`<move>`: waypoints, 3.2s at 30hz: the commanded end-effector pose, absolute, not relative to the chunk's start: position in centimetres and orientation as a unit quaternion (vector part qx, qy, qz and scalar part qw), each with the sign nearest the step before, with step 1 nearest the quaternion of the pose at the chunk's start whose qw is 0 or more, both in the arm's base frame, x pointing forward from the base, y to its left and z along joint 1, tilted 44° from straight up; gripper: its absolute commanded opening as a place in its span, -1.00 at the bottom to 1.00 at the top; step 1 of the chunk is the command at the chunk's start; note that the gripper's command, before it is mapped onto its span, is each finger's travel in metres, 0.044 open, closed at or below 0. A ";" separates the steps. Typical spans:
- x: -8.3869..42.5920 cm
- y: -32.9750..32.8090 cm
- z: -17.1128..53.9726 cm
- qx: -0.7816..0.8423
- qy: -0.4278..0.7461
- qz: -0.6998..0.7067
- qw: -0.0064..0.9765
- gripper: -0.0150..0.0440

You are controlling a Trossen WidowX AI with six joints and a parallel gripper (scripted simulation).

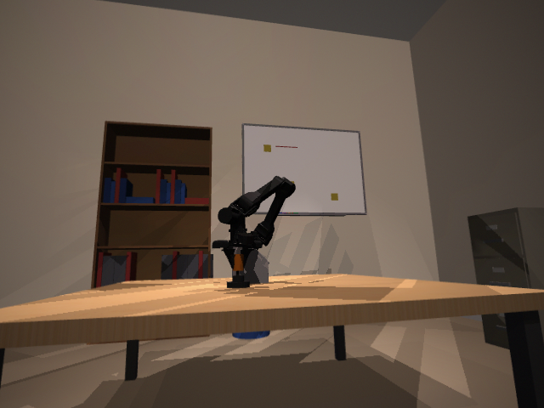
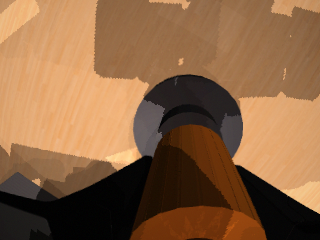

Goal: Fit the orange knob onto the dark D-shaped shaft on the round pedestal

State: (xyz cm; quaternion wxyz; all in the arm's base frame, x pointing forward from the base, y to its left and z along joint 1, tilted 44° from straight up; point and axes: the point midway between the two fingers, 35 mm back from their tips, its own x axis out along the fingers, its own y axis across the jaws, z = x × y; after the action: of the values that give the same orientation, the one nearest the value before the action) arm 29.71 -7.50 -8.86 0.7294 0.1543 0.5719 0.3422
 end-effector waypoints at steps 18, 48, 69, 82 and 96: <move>29.7 -7.6 -8.8 0.075 0.531 0.402 0.742 -0.49; 29.7 -7.6 -8.8 -0.003 0.486 0.455 0.746 -0.49; 29.7 -7.7 -8.6 -0.003 0.486 0.455 0.746 -0.49; 29.7 -7.5 -8.8 -0.081 0.436 0.504 0.741 -0.49; 29.7 -7.7 -8.6 -0.081 0.436 0.503 0.741 -0.49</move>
State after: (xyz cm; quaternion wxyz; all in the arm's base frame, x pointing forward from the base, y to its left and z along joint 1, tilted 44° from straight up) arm 29.74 -7.53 -8.82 0.7413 -0.0796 0.4373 0.5029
